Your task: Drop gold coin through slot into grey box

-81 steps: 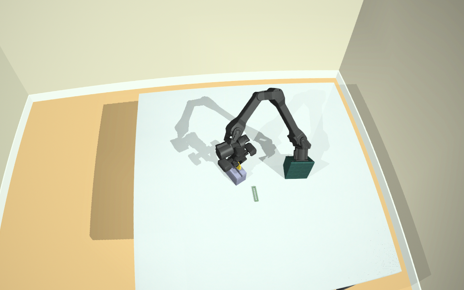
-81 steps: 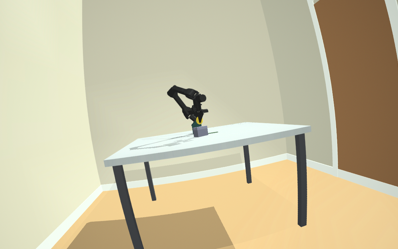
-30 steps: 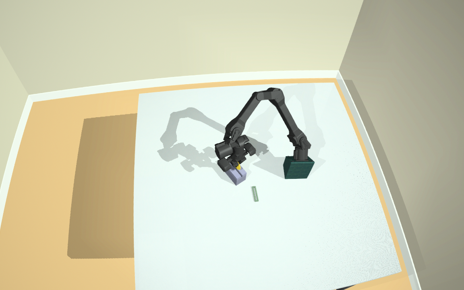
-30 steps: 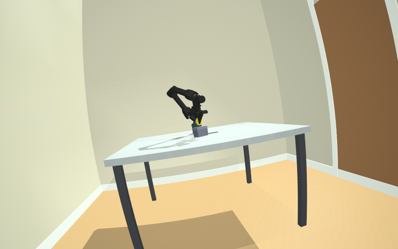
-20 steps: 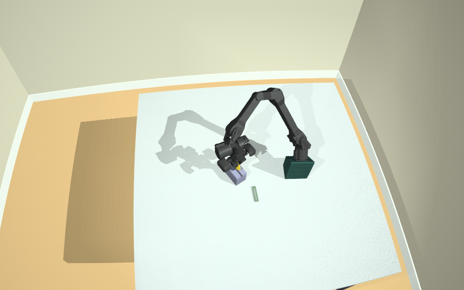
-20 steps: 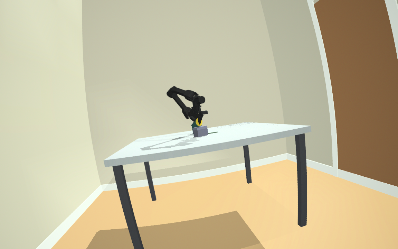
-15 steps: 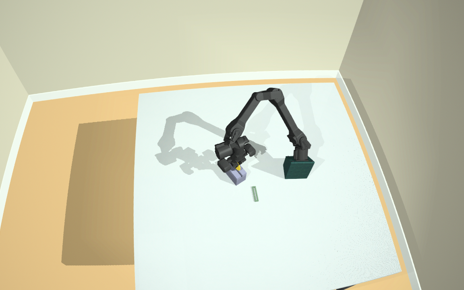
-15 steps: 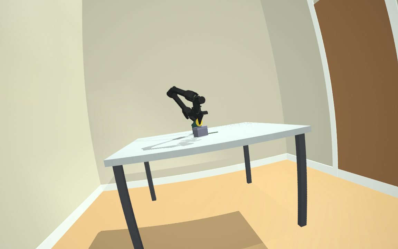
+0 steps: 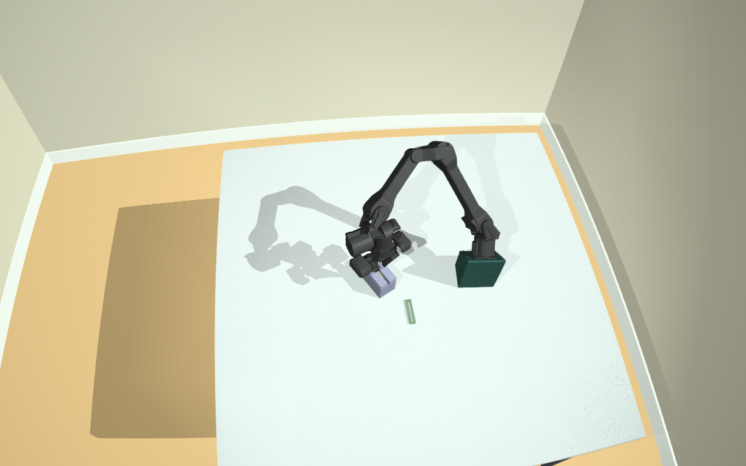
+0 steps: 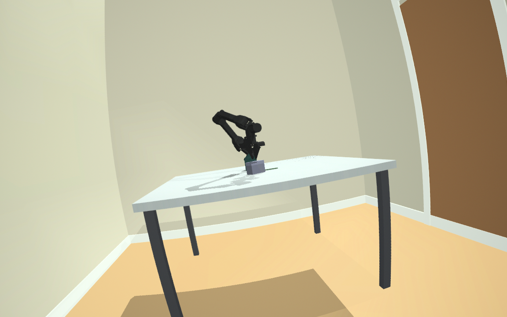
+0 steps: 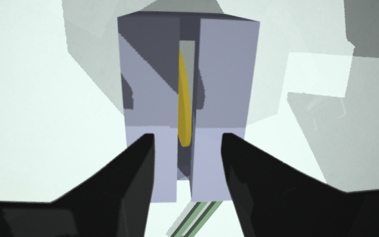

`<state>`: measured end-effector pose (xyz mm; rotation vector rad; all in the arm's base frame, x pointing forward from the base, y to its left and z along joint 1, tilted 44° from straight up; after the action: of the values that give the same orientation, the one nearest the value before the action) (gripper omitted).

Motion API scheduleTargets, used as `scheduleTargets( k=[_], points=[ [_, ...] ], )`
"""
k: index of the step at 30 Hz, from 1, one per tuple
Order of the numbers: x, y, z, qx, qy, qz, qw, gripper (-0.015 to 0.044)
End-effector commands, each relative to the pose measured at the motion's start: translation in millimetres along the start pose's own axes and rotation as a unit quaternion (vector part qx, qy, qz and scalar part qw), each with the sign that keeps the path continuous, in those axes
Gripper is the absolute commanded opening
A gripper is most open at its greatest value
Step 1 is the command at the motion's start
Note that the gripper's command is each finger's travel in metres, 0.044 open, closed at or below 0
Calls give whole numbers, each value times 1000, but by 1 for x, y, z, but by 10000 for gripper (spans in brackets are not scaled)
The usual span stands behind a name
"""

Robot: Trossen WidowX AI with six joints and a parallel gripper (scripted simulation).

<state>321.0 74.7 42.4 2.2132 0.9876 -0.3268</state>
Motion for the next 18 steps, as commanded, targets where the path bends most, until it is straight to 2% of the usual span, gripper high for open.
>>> scheduleTargets(
  k=[1, 5, 12, 15, 18],
  points=[
    [0, 0, 0, 0, 0, 1, 1000, 161],
    [0, 0, 0, 0, 0, 1, 1000, 161],
    [0, 0, -20, 0, 0, 0, 1000, 344],
    [-1, -2, -51, -1, -3, -3, 1000, 423],
    [-2, -2, -61, -2, -4, -4, 1000, 440]
  ],
)
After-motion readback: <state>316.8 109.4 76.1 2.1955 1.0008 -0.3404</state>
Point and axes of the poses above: the point midway between the two fingers, 35 mm back from their tips, its own z axis out along the fingers, its own x axis across the jaws, y = z × x, the point moved 7 cm from there along -z, back along the fingers, and after that the axes turned 11 degrees about -z, right-handed, at the moved point
